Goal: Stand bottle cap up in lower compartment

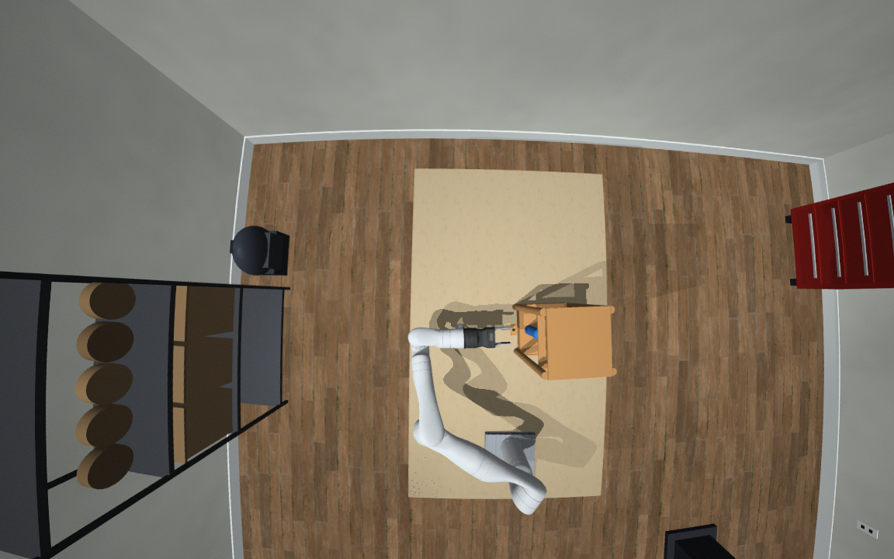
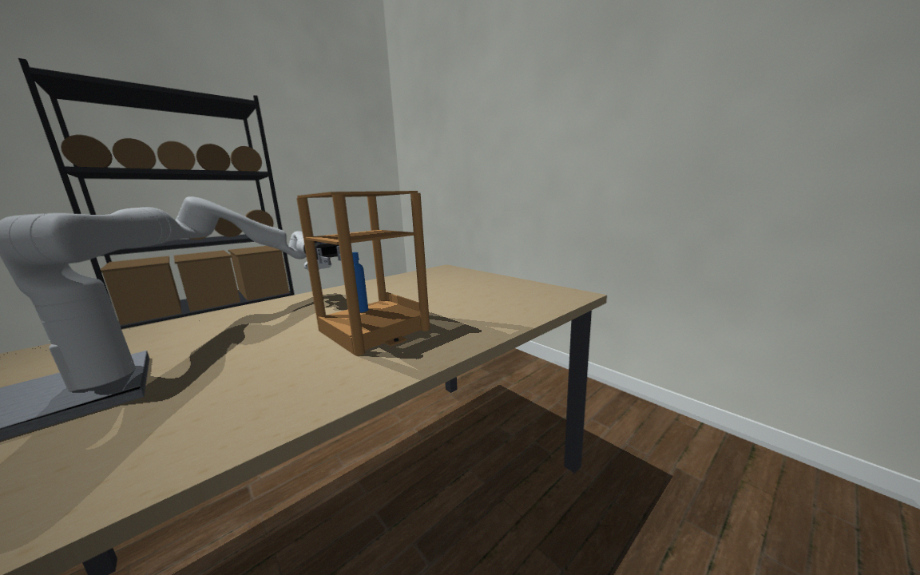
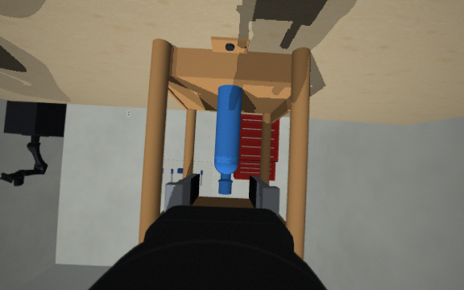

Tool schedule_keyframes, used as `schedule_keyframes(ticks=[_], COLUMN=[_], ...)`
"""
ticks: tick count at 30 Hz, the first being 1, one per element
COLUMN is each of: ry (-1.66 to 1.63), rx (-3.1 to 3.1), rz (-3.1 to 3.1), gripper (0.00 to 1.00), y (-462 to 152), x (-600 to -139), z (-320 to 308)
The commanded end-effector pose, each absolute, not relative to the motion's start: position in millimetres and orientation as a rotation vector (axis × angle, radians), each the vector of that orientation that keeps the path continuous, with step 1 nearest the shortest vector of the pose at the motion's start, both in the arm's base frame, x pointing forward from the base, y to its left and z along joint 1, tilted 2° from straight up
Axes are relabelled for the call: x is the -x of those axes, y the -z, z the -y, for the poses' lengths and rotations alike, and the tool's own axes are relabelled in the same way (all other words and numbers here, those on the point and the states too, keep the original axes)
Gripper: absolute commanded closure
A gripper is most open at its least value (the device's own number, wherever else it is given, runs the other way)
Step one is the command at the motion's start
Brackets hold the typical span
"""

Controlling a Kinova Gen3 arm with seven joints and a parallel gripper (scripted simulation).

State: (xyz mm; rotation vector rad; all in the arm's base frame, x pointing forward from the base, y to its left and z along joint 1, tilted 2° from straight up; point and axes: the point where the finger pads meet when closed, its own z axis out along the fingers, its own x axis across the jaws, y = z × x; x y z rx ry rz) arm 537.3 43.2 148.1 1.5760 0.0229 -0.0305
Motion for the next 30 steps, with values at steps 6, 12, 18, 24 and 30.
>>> schedule_keyframes(ticks=[6,12,18,24,30], ry=[0.024,0.024,0.024,0.024,0.024], rx=[-1.584,-1.584,-1.584,-1.584,-1.584], rz=[-0.017,-0.017,-0.017,-0.017,-0.017], gripper=[0.0,0.0,0.0,0.0,0.0], y=[-173,-182,-191,-195,-195], x=[-538,-538,-539,-539,-539], z=[-45,-45,-44,-44,-44])
